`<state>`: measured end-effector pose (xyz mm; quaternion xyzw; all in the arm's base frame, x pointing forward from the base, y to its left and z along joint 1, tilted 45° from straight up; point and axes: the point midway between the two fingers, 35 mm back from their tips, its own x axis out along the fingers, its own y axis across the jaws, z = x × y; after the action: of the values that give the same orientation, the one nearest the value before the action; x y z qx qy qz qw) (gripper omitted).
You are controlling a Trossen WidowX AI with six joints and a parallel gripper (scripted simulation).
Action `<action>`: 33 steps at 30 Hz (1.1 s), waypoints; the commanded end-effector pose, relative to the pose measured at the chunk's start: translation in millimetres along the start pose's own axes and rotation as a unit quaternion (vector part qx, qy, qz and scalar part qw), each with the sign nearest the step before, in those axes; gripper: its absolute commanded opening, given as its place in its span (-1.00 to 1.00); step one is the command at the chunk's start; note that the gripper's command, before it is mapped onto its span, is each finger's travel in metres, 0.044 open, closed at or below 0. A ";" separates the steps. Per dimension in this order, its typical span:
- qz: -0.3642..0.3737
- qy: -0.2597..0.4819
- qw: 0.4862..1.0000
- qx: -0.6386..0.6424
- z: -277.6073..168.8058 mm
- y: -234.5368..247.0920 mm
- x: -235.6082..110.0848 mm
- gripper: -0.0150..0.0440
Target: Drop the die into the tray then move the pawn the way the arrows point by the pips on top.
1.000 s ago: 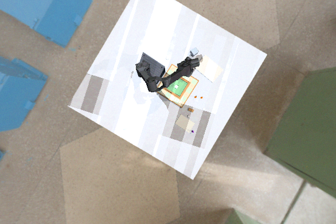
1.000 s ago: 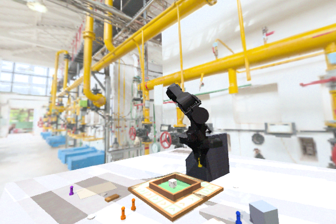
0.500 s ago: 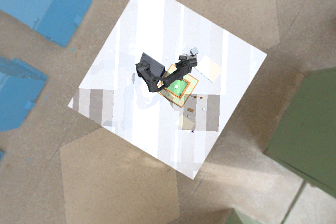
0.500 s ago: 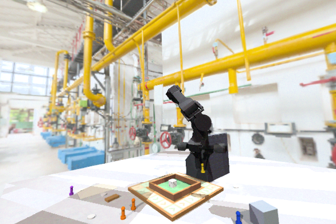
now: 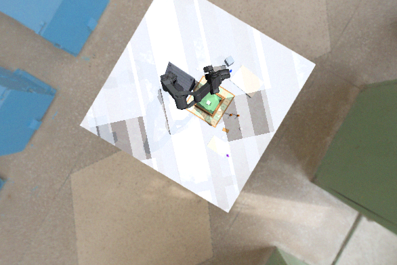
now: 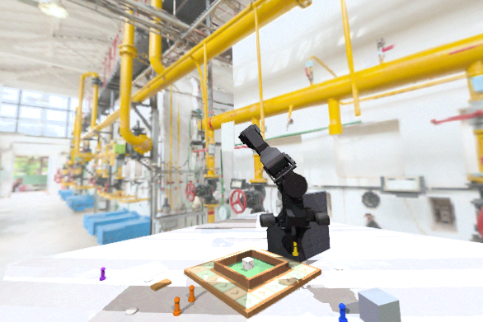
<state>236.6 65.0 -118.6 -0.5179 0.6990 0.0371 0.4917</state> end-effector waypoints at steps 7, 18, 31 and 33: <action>-0.002 0.004 1.000 -0.028 -3.4 1.8 13.8 -0.49; -0.002 0.005 1.000 -0.028 -4.5 1.6 40.6 -0.49; -0.002 -0.001 1.000 -0.022 -1.2 -0.6 50.9 -0.40; -0.002 -0.001 1.000 -0.022 -1.2 -0.6 50.9 -0.22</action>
<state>236.8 28.3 -155.1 -0.5301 0.6972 0.0521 0.4798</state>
